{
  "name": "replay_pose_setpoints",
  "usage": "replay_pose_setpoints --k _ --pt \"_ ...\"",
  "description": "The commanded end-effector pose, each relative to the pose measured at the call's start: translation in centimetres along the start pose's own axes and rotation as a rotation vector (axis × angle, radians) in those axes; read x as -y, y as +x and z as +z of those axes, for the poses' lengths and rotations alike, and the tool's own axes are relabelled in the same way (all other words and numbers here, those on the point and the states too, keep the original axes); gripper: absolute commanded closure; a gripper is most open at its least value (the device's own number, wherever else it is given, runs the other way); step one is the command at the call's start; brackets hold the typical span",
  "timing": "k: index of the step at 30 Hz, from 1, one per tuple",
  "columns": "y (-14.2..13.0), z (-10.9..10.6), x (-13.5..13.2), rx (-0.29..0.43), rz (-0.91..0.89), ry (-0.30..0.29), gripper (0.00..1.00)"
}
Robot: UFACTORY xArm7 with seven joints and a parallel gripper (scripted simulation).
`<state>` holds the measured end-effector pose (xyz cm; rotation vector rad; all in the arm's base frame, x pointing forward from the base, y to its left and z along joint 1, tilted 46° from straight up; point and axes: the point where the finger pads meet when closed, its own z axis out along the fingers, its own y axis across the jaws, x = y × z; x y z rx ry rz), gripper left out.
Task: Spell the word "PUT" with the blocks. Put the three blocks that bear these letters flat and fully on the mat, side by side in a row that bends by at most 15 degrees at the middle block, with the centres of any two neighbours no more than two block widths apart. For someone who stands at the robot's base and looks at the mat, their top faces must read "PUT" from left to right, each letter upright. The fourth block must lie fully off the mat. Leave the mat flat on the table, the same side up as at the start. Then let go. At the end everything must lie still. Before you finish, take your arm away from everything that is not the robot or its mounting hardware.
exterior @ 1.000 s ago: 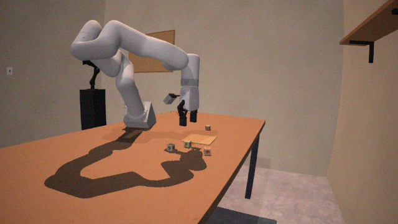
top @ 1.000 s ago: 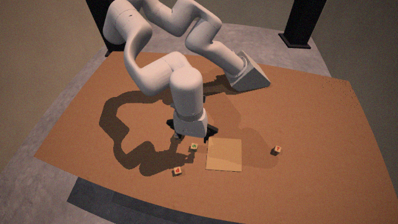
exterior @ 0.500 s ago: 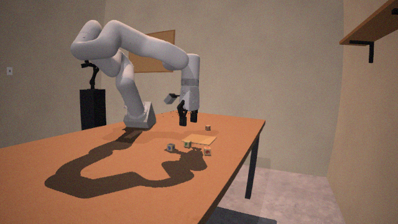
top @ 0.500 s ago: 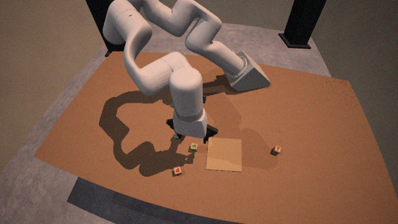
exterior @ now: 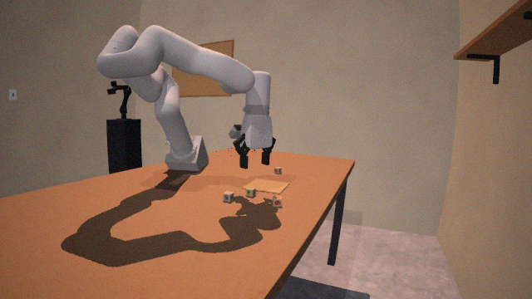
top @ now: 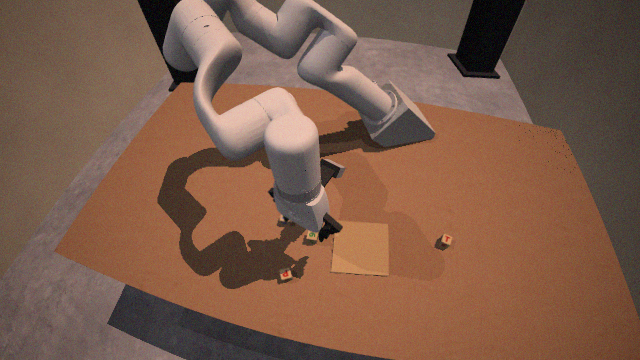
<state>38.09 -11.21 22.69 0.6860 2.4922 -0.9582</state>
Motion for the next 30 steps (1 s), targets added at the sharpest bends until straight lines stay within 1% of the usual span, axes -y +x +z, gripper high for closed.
replay_pose_setpoints --k 1,7,9,10,24,26,27,30 --pt "-0.7 -0.1 -0.1 0.006 0.139 0.001 0.00" --pt "-1.3 -0.1 -0.1 0.005 0.288 0.001 0.00" --pt "-1.3 -0.1 -0.1 0.005 0.288 0.001 0.00" --pt "-1.7 -0.1 -0.1 0.005 0.360 0.001 0.00" --pt "-3.1 -0.1 -0.1 0.005 0.694 0.001 0.00" --pt "-3.1 -0.1 -0.1 0.005 0.694 0.001 0.00" --pt "-3.5 0.0 -0.1 0.005 0.767 0.001 0.00" --pt "-3.7 0.0 -0.1 0.005 0.828 0.001 0.00"
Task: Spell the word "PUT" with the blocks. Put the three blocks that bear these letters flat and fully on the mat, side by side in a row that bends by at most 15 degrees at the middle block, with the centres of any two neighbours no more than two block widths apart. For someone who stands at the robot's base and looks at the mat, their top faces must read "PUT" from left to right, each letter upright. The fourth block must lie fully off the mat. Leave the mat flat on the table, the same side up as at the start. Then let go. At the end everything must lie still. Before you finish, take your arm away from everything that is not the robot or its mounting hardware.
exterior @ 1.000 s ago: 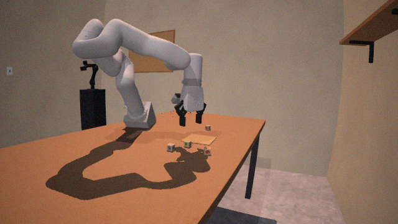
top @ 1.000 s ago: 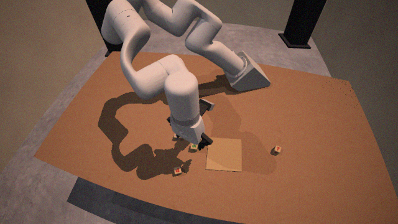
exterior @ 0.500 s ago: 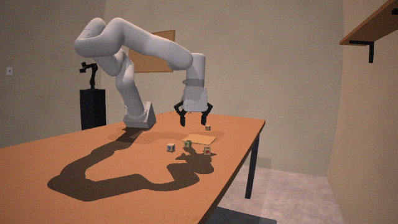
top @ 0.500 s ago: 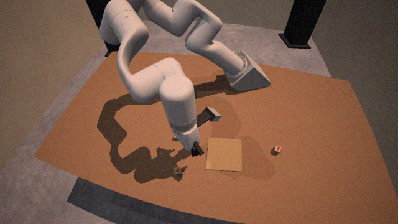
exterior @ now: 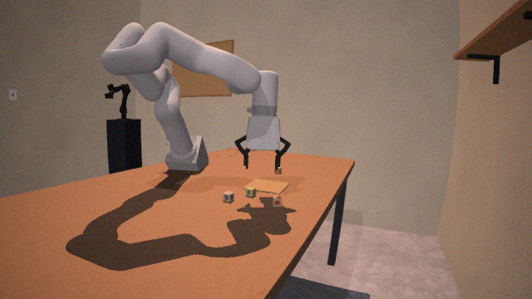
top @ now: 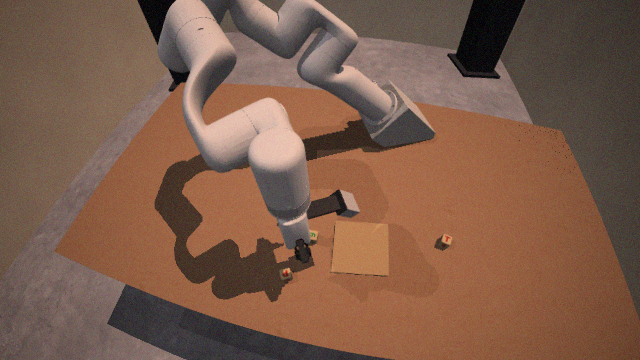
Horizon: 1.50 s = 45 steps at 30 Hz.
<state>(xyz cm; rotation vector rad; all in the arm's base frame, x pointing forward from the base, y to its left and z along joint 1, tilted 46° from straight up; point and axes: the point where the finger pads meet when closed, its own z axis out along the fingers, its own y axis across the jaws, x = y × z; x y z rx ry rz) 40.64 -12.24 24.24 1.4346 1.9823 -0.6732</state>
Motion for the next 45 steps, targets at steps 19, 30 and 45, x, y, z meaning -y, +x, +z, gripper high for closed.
replay_pose_setpoints --k 19,30,45 --pt "-1.9 0.0 -1.8 0.005 0.571 -0.005 0.00" --pt "-2.7 0.1 -2.4 0.004 0.794 -0.006 0.00" --pt "-4.1 0.3 -3.5 0.003 1.201 -0.009 0.00"
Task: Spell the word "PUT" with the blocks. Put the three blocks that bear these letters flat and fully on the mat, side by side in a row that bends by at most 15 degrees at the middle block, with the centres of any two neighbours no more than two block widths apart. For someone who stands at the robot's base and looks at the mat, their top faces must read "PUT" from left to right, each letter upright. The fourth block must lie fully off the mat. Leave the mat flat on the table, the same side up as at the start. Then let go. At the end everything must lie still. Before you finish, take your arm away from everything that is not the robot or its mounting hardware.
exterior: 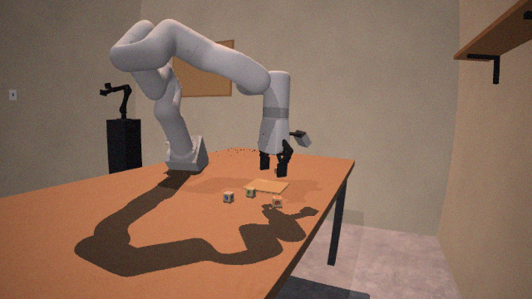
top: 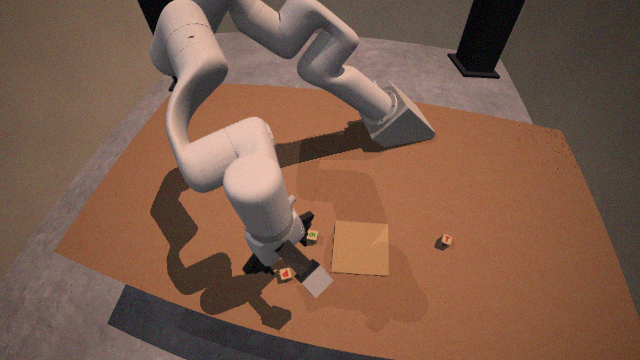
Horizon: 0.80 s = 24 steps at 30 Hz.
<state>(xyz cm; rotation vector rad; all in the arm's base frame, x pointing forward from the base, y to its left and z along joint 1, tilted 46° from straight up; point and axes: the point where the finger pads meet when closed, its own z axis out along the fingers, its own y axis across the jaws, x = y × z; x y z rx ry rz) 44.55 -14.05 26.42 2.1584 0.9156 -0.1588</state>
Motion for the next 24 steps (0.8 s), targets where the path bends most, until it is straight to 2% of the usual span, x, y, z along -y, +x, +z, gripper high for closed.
replay_pose_setpoints --k 1,14,23,24 --pt "0.2 -0.1 -0.5 -0.001 0.114 -0.008 0.00" --pt "0.5 0.1 -1.9 -0.004 0.432 -0.009 0.00" --pt "0.5 0.1 -2.1 -0.004 0.472 -0.009 0.00" --pt "0.5 0.1 -2.1 -0.004 0.472 -0.009 0.37"
